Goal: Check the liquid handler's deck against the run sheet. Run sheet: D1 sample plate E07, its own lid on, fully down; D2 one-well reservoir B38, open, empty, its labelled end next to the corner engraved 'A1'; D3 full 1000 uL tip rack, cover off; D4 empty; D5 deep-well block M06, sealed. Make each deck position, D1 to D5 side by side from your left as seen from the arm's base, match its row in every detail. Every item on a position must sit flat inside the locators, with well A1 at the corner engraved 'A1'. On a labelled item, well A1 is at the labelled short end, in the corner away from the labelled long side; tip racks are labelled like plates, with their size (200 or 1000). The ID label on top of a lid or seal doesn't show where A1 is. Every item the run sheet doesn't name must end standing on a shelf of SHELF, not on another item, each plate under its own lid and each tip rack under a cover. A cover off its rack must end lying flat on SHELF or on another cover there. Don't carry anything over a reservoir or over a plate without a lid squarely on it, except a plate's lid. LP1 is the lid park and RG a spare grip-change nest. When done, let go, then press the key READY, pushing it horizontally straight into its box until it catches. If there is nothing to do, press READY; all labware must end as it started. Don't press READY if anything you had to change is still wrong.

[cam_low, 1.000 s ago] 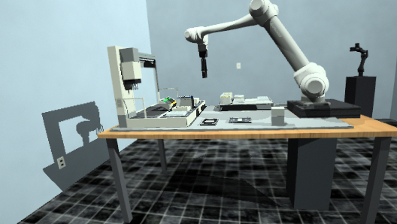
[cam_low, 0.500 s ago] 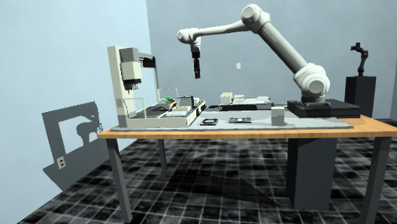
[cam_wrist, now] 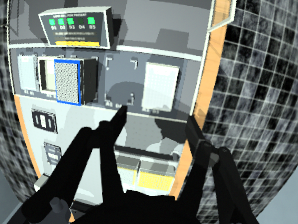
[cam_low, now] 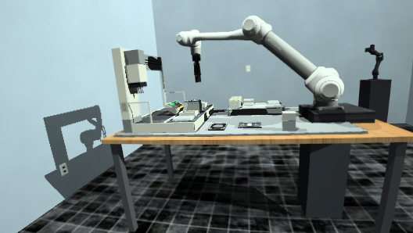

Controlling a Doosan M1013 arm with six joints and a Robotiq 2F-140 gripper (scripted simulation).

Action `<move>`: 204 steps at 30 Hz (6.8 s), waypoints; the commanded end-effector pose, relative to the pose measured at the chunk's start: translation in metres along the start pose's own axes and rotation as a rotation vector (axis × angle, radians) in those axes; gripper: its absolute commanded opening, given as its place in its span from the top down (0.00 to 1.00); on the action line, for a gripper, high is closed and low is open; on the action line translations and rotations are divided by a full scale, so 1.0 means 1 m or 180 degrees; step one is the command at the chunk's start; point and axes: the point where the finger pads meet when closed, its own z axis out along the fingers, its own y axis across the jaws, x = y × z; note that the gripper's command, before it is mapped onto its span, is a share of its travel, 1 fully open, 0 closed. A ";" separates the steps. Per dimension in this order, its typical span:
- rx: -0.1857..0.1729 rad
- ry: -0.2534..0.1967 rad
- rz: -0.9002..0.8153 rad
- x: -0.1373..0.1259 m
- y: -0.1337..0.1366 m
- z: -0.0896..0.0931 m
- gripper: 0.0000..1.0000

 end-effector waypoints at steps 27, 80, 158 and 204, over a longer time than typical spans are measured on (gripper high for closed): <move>0.0001 0.0000 0.0000 0.005 0.000 0.023 0.34; 0.0001 0.0000 0.0000 0.005 0.000 0.101 0.34; 0.0001 0.0000 0.0001 0.005 0.000 0.215 0.34; 0.0001 0.0000 0.0001 0.005 0.000 0.221 0.90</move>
